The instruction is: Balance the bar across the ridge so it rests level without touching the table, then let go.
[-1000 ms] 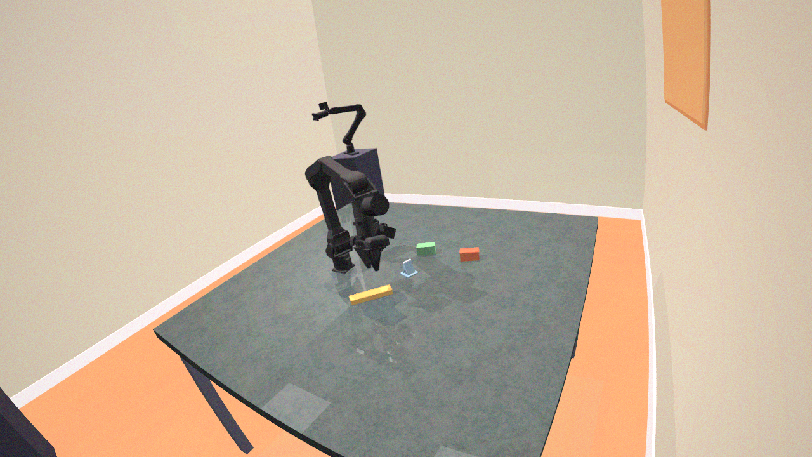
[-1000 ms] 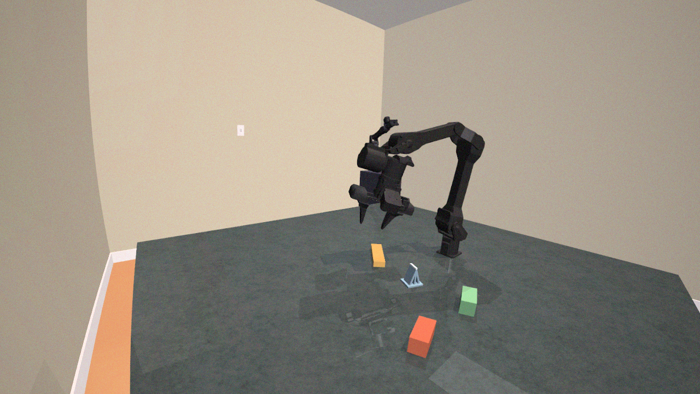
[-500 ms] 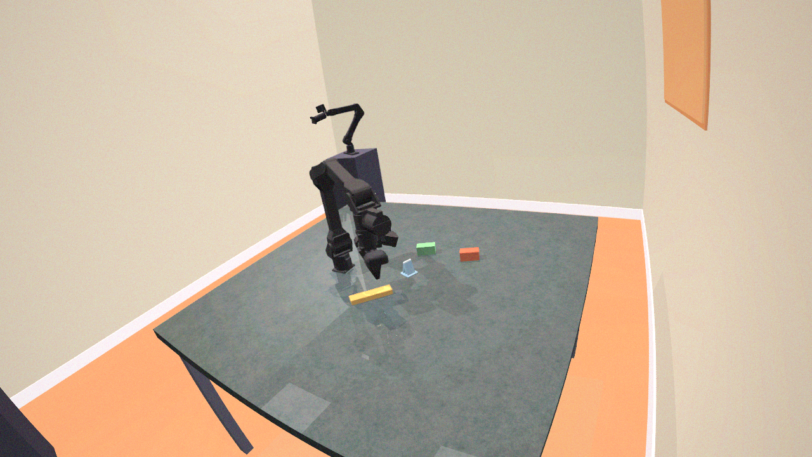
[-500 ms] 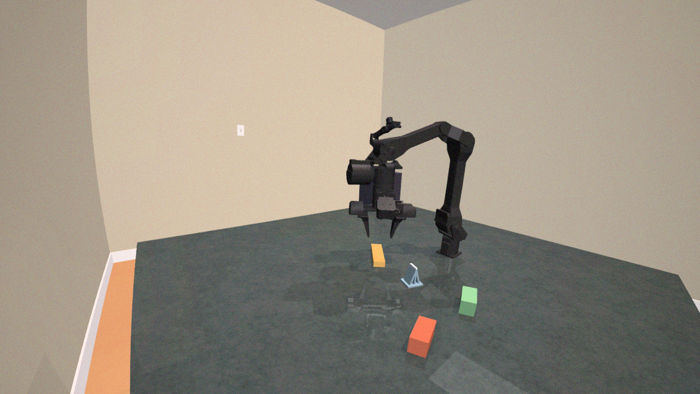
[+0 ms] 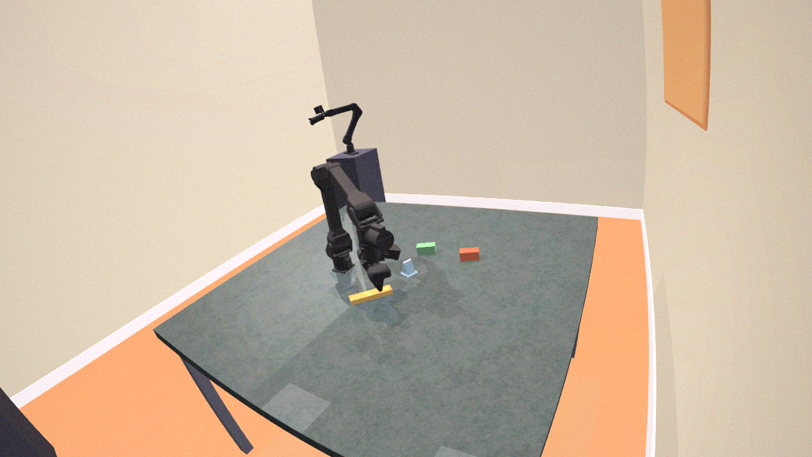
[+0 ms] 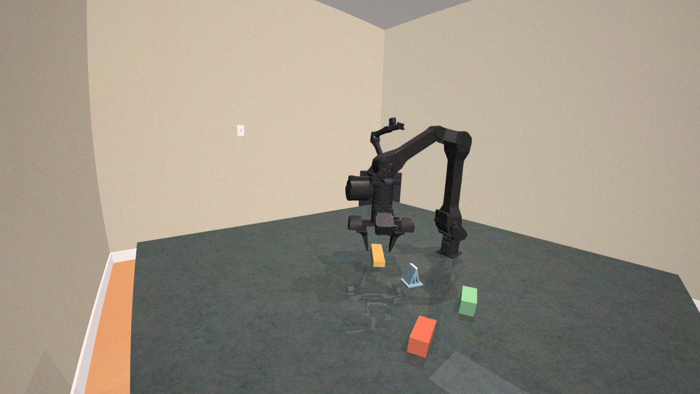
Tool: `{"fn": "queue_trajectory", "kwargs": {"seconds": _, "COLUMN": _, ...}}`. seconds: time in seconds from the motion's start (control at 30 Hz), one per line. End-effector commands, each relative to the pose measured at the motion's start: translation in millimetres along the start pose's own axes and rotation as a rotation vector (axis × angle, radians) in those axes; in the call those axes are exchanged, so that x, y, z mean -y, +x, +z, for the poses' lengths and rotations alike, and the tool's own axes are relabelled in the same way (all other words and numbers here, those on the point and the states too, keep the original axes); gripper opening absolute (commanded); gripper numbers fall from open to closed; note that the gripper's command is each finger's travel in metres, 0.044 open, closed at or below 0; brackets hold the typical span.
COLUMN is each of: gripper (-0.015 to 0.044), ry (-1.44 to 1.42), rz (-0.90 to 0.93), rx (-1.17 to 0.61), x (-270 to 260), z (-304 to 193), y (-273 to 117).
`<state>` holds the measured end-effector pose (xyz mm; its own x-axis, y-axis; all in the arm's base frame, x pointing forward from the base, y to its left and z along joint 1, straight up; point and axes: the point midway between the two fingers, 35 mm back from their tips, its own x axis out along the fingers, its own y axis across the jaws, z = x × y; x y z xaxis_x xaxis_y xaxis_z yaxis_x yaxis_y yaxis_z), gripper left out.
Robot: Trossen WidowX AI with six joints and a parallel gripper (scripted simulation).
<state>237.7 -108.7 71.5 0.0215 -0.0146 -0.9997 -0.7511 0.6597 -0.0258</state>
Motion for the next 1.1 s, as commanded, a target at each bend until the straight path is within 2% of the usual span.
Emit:
{"fn": "queue_trajectory", "kwargs": {"seconds": 0.0, "gripper": 0.0315, "ry": 0.004, "rz": 0.005, "rx": 0.003, "x": -0.8, "z": 0.4, "y": 5.4}}
{"fn": "queue_trajectory", "kwargs": {"seconds": 0.43, "gripper": 0.0315, "ry": 0.004, "rz": 0.005, "rx": 0.003, "x": -1.1, "z": 0.4, "y": 25.6}}
{"fn": "queue_trajectory", "kwargs": {"seconds": 0.87, "gripper": 0.0315, "ry": 0.004, "rz": 0.005, "rx": 0.003, "x": -1.2, "z": 0.4, "y": 25.8}}
{"fn": "queue_trajectory", "kwargs": {"seconds": 1.07, "gripper": 0.0157, "ry": 0.0, "rz": 0.005, "rx": -0.001, "x": -1.3, "z": -0.3, "y": 25.4}}
